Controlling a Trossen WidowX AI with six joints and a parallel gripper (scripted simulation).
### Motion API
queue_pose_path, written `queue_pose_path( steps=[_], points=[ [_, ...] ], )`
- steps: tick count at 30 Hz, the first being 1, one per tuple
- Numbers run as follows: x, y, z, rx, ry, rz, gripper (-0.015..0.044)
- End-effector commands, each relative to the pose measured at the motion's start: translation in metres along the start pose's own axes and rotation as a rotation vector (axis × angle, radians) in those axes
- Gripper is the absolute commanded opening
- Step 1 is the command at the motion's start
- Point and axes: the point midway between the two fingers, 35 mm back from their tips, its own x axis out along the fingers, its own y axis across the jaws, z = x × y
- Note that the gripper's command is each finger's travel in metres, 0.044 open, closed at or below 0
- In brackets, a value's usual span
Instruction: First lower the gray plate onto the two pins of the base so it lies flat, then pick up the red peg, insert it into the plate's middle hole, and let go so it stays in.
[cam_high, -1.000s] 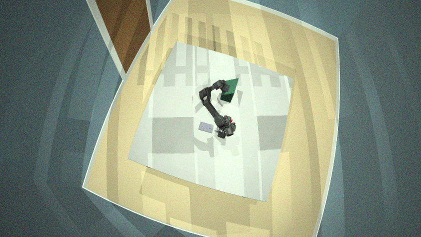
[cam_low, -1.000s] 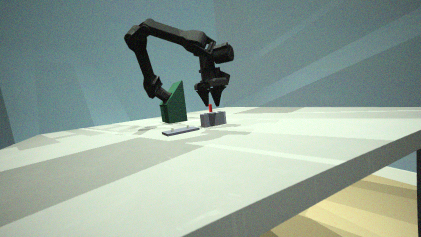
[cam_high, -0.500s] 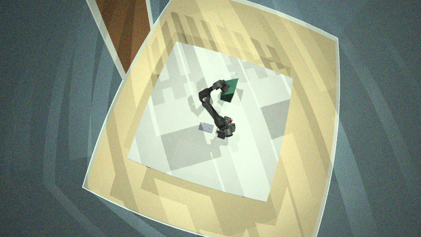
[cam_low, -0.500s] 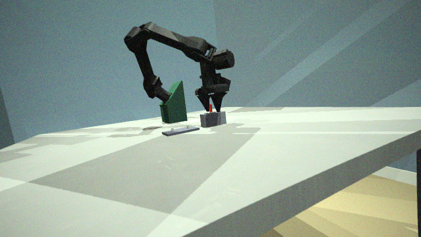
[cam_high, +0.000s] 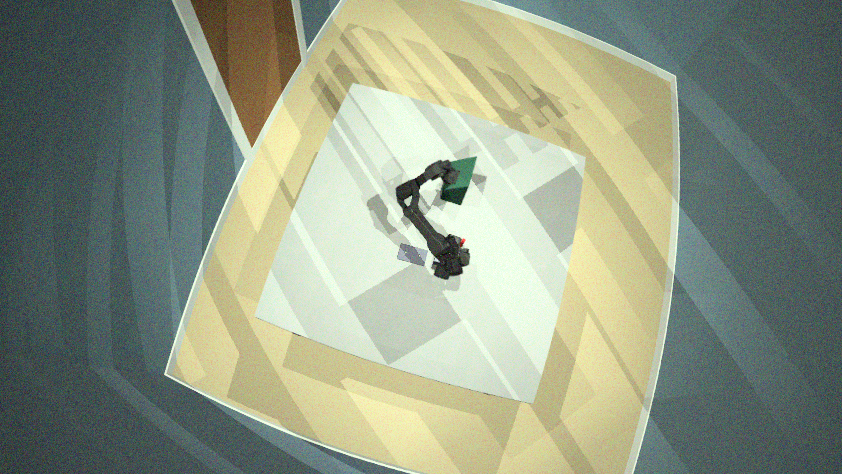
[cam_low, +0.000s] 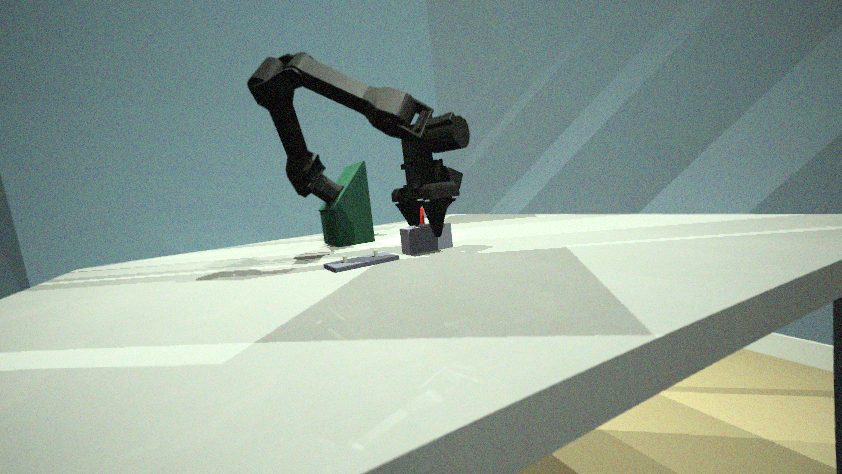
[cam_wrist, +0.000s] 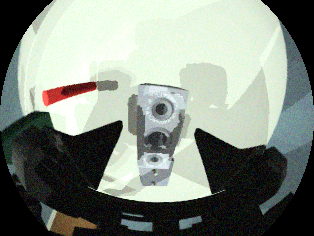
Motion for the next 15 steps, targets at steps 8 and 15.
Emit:
queue_pose_path(
  steps=[8,15],
  points=[
    [0.020,0.003,-0.001,-0.007,0.010,0.004,0.0440],
    [0.022,0.003,-0.001,-0.007,0.010,0.004,0.0335]
  ],
)
